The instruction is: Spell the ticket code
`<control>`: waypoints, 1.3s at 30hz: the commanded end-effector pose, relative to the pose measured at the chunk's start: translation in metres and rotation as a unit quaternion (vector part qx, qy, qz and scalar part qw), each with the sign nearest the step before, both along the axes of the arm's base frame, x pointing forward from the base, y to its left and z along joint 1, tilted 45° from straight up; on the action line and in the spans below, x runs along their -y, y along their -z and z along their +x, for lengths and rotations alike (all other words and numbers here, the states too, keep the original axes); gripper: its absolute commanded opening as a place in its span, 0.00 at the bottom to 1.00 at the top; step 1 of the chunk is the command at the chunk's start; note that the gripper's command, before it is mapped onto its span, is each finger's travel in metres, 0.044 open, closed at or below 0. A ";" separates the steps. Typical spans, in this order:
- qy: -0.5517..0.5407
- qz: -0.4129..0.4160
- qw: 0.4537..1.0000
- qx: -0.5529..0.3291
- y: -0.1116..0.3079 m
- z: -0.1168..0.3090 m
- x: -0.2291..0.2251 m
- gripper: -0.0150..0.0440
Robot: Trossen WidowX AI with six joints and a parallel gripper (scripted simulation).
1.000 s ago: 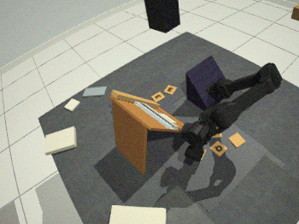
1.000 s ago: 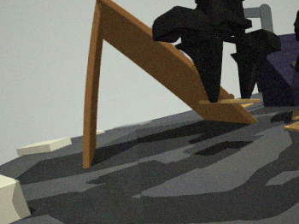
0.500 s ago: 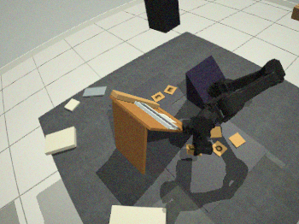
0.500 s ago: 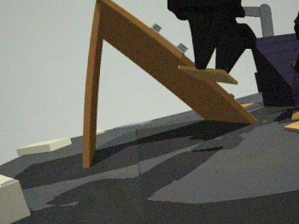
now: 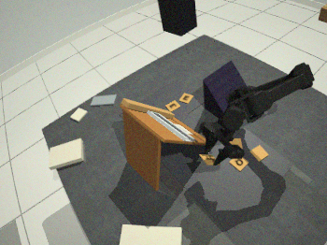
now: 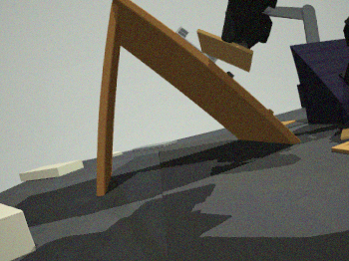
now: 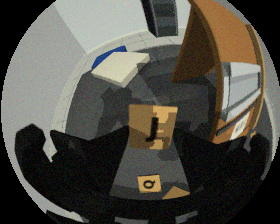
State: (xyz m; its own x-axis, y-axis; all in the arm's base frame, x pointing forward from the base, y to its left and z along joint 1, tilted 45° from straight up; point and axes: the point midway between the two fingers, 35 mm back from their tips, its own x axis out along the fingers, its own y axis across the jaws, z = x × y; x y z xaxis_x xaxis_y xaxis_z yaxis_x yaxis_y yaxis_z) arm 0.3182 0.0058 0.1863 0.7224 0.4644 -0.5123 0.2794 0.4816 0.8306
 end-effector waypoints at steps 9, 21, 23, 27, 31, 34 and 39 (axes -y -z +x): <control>-0.018 -0.132 0.981 0.139 -0.019 -0.008 0.019 0.25; -0.019 -0.140 0.979 0.147 -0.020 -0.008 0.021 0.25; -0.019 -0.140 0.979 0.147 -0.020 -0.008 0.021 0.25; -0.019 -0.140 0.979 0.147 -0.018 -0.007 0.023 0.25; -0.019 -0.140 0.979 0.147 -0.016 -0.007 0.025 0.25; -0.019 -0.140 0.979 0.147 -0.015 -0.007 0.025 0.25; -0.019 -0.140 0.979 0.147 -0.012 -0.007 0.027 0.25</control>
State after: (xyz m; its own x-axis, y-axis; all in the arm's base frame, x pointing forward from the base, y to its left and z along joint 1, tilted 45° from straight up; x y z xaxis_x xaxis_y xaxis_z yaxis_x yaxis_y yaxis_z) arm 0.3112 -0.0206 0.2032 0.8471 0.3597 -0.3913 0.0242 0.7093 0.7045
